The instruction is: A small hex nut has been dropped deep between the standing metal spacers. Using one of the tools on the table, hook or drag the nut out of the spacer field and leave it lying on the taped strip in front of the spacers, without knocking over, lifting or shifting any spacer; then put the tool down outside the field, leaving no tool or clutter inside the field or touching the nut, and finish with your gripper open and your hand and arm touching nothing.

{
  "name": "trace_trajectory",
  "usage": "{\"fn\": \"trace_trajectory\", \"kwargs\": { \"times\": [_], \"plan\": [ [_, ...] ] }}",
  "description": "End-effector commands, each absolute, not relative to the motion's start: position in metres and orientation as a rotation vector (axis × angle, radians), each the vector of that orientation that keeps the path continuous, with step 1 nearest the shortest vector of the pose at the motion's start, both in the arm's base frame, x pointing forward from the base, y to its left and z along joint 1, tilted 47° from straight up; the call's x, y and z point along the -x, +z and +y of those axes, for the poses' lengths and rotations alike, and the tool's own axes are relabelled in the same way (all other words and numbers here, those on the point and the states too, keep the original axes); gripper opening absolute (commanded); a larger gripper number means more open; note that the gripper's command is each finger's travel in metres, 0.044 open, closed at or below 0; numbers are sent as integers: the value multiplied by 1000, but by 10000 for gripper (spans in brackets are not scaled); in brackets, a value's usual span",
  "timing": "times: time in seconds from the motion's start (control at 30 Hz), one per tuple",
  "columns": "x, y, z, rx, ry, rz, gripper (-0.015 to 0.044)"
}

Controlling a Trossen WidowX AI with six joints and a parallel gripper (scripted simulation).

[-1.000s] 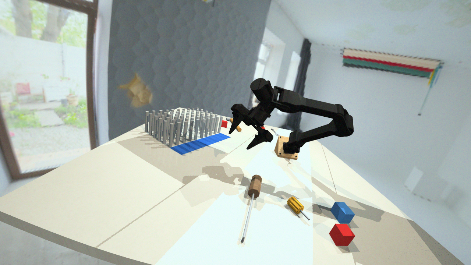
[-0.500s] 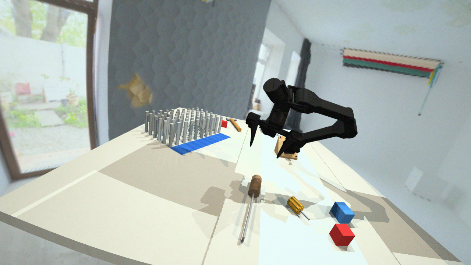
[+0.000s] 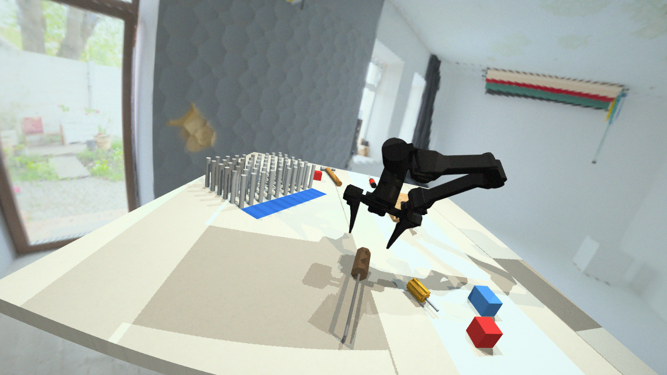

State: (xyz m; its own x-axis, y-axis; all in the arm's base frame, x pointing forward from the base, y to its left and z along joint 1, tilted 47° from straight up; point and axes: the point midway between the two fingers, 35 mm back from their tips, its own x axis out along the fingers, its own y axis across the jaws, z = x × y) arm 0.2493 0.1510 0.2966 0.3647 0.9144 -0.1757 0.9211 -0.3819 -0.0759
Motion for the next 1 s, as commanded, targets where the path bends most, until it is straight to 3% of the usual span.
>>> {"fn": "trace_trajectory", "kwargs": {
  "times": [0.0, 0.17, 0.37, 0.97],
  "plan": [
    [-249, 296, 153, -2575, -294, 1721, 440],
    [-249, 294, 151, -2576, -295, 1721, 440],
    [-249, 294, 151, -2576, -295, 1721, 282],
    [-252, 285, 161, -2572, -298, 1719, 280]
  ]
}}
